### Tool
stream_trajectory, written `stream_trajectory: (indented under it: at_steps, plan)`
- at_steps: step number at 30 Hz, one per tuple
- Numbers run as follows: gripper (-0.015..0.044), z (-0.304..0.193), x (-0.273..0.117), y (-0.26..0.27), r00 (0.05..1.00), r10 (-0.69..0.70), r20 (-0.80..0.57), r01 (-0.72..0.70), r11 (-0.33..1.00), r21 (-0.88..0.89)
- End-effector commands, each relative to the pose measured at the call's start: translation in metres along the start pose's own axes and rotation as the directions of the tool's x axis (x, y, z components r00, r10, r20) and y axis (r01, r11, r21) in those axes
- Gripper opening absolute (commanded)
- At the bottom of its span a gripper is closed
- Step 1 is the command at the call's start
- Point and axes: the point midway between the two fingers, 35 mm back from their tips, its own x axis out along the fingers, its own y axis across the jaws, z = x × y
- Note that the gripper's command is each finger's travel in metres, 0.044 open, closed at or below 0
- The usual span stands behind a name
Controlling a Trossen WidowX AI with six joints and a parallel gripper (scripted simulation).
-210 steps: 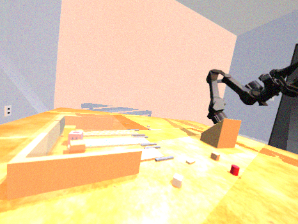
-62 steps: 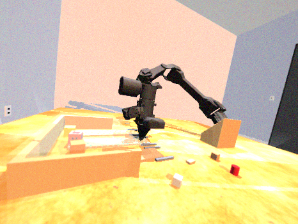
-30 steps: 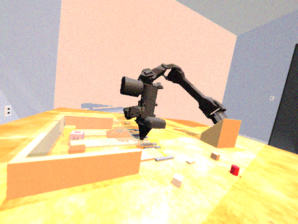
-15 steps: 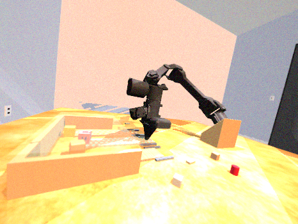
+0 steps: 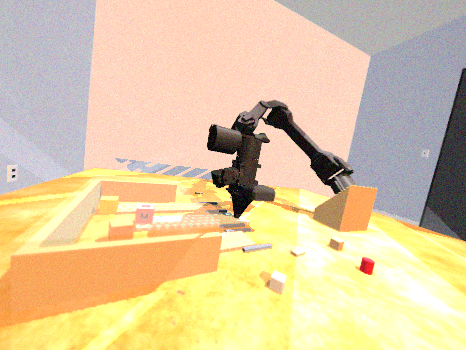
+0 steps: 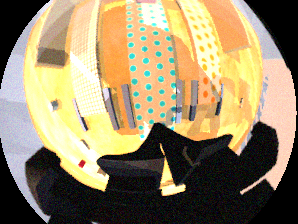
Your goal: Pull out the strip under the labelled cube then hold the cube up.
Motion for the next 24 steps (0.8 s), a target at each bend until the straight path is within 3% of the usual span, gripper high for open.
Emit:
stream_trajectory:
  at_steps: [1, 24]
  plan:
    - [0.0000, -0.011, 0.004, 0.001, 1.000, -0.003, -0.017, 0.002, 1.000, -0.013]
    - [0.0000, -0.046, 0.004, 0.000, 1.000, -0.003, -0.019, 0.002, 1.000, -0.014]
